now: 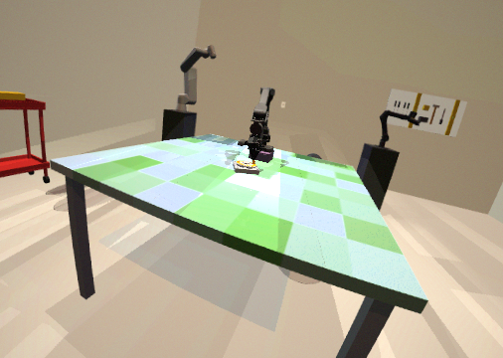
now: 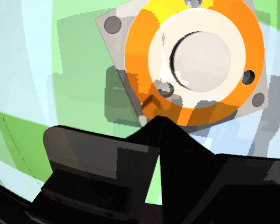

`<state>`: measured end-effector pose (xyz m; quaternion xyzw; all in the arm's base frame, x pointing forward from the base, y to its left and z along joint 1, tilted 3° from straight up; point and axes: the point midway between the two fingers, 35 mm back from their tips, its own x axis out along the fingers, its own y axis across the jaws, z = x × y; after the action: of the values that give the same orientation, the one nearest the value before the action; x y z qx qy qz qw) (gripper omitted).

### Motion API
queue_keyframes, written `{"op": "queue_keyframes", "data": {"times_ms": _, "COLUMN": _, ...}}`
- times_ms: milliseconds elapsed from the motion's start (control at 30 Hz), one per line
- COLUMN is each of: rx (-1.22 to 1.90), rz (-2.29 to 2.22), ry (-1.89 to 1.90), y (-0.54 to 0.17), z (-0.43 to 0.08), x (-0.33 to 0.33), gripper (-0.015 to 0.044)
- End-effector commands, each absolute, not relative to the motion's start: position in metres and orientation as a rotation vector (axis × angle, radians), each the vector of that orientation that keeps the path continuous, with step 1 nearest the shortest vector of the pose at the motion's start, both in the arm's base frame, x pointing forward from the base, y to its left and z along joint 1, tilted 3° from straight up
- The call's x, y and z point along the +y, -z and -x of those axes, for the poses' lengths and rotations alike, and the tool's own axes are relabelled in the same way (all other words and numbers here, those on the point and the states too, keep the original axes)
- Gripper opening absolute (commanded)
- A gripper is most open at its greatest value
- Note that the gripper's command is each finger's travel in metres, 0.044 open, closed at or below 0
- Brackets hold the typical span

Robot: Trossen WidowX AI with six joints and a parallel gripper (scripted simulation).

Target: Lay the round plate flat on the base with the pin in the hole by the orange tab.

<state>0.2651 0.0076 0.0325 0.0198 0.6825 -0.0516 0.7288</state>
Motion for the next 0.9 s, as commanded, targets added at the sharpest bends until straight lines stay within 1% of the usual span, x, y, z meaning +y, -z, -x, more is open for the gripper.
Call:
{"op": "queue_keyframes", "data": {"times_ms": 0, "rx": 1.505, "rz": -0.047, "ry": 0.113, "y": -0.032, "z": -0.269, "x": 0.014, "gripper": 0.0}}
{"op": "queue_keyframes", "data": {"times_ms": 867, "rx": 1.503, "rz": -0.049, "ry": 0.112, "y": -0.036, "z": -0.3, "x": 0.035, "gripper": 0.0}}
